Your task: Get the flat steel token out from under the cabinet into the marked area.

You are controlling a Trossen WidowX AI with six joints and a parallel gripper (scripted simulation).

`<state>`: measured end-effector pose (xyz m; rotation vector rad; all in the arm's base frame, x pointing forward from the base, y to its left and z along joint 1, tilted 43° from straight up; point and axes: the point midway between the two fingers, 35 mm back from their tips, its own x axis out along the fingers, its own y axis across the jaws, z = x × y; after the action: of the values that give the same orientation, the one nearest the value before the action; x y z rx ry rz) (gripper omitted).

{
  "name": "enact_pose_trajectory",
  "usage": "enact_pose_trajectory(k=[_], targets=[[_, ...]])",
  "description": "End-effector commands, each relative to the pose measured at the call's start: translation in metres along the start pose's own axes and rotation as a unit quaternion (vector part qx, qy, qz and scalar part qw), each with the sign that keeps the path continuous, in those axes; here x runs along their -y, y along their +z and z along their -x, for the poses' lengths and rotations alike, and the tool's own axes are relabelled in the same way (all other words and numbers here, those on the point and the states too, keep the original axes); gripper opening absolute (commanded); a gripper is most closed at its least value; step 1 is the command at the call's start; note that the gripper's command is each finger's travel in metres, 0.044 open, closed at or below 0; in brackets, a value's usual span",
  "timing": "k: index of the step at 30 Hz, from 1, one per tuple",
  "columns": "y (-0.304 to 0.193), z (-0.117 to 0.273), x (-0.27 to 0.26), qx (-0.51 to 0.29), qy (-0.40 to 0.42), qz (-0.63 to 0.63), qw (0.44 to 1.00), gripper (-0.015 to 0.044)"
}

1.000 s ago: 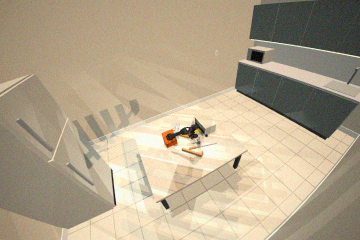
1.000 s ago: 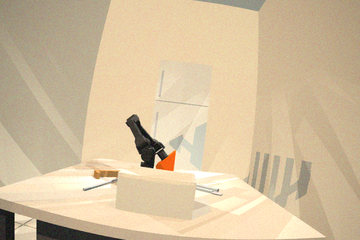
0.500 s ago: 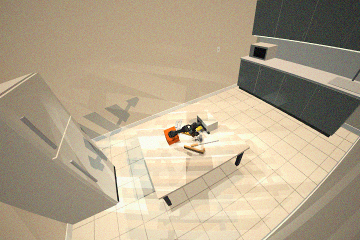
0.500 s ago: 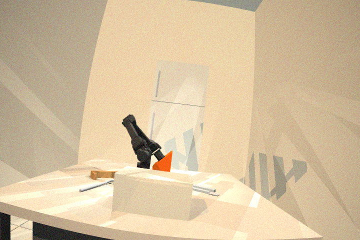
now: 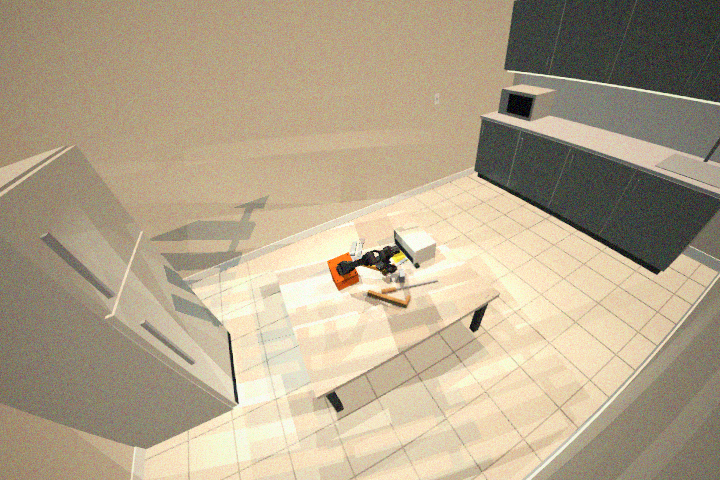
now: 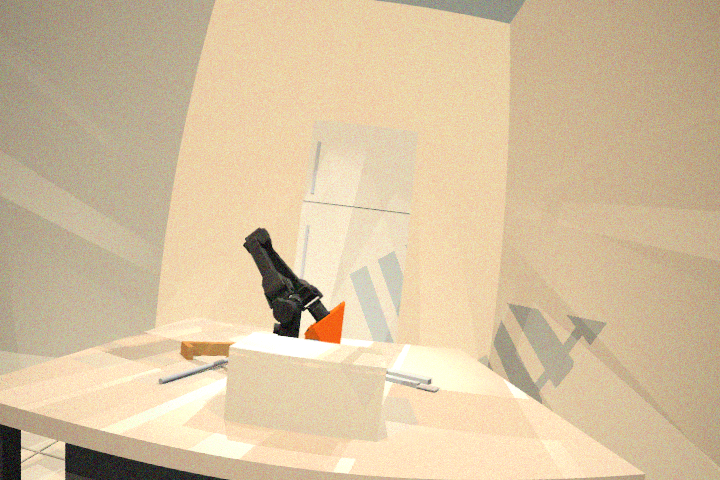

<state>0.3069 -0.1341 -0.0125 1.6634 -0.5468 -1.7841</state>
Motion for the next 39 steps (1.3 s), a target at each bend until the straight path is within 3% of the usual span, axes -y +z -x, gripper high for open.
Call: enact_pose_trajectory(k=[1, 39], targets=[[0.006, -0.001, 0.000, 0.002, -0.001, 0.002, 1.000, 0.0000], [0.050, -0.001, -0.002, 0.002, -0.001, 0.003, 1.000, 0.0000]])
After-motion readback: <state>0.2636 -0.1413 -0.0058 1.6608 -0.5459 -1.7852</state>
